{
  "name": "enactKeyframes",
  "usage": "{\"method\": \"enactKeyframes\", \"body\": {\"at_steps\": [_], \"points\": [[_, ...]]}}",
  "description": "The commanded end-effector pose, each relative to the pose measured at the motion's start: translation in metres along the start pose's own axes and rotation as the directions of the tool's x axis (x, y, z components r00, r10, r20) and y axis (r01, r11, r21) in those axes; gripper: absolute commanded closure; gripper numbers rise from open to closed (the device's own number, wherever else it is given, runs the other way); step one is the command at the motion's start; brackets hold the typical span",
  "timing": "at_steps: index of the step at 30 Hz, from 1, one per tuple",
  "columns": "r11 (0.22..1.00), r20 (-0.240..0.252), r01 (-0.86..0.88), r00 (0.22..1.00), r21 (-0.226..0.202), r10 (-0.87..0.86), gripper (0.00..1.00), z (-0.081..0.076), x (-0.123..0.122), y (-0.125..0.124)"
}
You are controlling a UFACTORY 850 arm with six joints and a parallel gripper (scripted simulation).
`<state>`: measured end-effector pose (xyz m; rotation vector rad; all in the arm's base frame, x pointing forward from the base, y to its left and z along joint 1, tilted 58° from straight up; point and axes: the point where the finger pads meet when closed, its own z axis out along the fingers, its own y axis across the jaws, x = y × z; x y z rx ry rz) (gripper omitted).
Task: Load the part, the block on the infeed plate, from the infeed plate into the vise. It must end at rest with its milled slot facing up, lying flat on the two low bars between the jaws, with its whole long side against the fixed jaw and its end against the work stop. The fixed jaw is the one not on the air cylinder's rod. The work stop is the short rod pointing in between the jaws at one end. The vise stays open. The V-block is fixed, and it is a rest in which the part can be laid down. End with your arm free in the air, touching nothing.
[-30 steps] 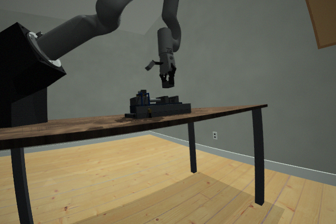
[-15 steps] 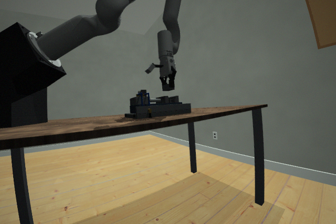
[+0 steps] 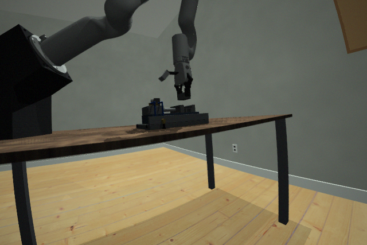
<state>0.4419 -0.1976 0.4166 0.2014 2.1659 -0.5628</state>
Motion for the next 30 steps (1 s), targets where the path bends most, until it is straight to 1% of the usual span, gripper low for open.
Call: {"method": "enactKeyframes", "body": {"at_steps": [1,18,30], "points": [[1.0,0.001,0.0,1.0,0.0,0.0,1.0,-0.0002,-0.0005,-0.0001],[1.0,0.001,0.0,1.0,0.0,0.0,1.0,0.0002,-0.0005,-0.0001],[1.0,0.001,0.0,1.0,0.0,0.0,1.0,0.0043,-0.0005,-0.0001]]}}
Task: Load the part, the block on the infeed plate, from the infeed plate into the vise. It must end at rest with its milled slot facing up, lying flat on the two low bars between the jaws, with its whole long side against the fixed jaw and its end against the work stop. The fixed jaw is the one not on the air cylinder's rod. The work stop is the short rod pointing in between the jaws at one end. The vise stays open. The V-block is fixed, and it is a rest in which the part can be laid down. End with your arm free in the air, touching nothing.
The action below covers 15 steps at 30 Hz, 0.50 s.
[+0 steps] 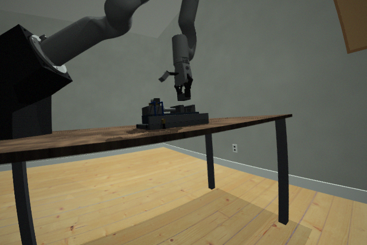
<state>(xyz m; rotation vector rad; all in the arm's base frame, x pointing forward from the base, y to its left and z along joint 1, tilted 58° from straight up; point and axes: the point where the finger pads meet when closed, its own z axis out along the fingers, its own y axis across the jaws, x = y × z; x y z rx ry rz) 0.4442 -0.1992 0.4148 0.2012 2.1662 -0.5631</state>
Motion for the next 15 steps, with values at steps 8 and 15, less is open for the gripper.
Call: {"method": "enactKeyframes", "body": {"at_steps": [8,15], "points": [[1.0,0.001,0.0,1.0,0.0,0.0,1.0,0.0048,-0.0005,-0.0001],[1.0,0.001,0.0,1.0,0.0,0.0,1.0,0.0099,-0.0005,-0.0001]]}}
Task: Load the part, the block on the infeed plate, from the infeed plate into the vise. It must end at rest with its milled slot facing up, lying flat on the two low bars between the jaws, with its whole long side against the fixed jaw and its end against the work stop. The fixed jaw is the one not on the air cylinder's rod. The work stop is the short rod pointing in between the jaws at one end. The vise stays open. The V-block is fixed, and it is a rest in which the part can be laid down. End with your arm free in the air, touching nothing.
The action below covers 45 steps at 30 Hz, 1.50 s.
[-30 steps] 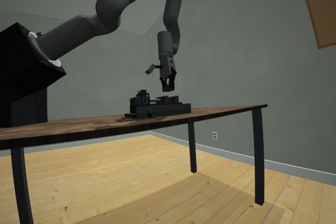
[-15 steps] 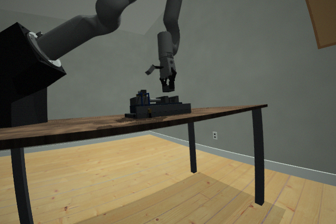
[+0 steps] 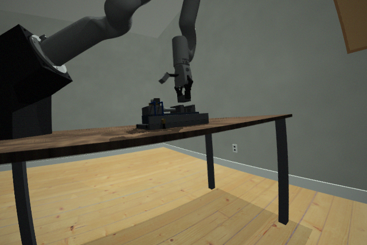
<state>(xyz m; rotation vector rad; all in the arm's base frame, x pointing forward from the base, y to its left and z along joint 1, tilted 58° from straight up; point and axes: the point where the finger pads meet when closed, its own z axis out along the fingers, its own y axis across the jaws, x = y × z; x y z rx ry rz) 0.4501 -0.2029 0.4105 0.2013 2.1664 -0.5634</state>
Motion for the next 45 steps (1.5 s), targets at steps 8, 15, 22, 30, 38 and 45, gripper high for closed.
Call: {"method": "enactKeyframes", "body": {"at_steps": [8,15,22,30,38,45], "points": [[1.0,0.002,0.0,1.0,0.0,0.0,1.0,0.0061,-0.0005,-0.0001],[1.0,0.002,0.0,1.0,0.0,0.0,1.0,0.01,-0.0005,-0.0001],[1.0,0.002,0.0,1.0,0.0,0.0,1.0,0.0116,-0.0004,-0.0001],[1.0,0.002,0.0,1.0,0.0,0.0,1.0,0.0124,-0.0004,-0.0001],[1.0,0.002,0.0,1.0,0.0,0.0,1.0,0.0124,-0.0004,-0.0001],[1.0,0.002,0.0,1.0,0.0,0.0,1.0,0.0124,-0.0004,-0.0001]]}}
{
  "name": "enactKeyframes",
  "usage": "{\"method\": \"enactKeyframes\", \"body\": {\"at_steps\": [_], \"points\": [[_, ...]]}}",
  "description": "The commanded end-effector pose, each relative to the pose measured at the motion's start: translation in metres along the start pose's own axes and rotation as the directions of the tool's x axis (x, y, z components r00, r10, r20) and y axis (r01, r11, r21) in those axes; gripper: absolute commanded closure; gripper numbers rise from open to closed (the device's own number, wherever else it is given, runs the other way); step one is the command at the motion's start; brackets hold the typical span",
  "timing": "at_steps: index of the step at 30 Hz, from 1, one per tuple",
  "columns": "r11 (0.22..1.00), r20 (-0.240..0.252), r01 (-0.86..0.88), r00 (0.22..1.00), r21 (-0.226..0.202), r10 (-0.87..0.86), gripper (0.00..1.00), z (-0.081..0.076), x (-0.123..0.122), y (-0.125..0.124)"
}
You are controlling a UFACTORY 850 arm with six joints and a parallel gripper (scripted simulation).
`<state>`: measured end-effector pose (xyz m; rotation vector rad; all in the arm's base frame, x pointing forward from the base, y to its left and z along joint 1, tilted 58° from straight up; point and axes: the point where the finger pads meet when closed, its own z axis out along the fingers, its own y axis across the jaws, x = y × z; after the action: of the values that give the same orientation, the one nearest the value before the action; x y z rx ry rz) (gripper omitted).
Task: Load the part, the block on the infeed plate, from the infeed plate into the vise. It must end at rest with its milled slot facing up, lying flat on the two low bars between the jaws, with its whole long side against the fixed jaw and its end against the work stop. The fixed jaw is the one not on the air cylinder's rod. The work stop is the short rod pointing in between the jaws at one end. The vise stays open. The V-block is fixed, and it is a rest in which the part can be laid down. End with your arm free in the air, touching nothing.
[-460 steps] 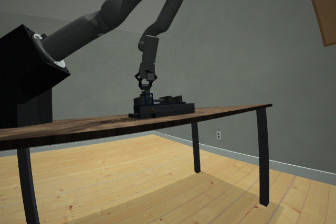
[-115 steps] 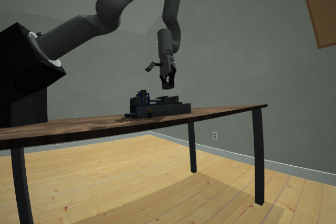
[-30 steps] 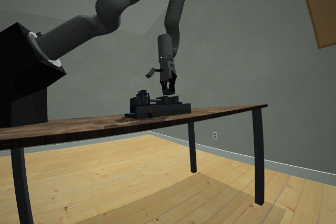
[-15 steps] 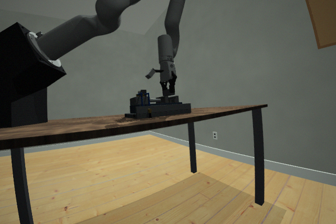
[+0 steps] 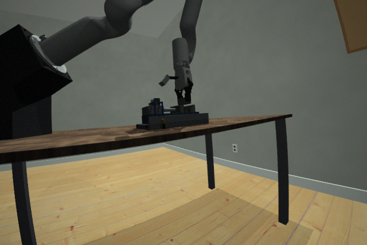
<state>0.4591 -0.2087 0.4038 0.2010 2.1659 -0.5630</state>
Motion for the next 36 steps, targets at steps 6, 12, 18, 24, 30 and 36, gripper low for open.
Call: {"method": "enactKeyframes", "body": {"at_steps": [6,12,18,24,30,36], "points": [[1.0,0.001,0.0,1.0,0.0,0.0,1.0,-0.0001,-0.0005,-0.0001],[1.0,0.001,0.0,1.0,0.0,0.0,1.0,0.0002,-0.0005,-0.0001],[1.0,0.001,0.0,1.0,0.0,0.0,1.0,0.001,-0.0005,-0.0001],[1.0,0.001,0.0,1.0,0.0,0.0,1.0,0.0022,-0.0005,-0.0001],[1.0,0.001,0.0,1.0,0.0,0.0,1.0,0.0032,-0.0005,-0.0001],[1.0,0.001,0.0,1.0,0.0,0.0,1.0,0.0051,-0.0005,-0.0001]]}}
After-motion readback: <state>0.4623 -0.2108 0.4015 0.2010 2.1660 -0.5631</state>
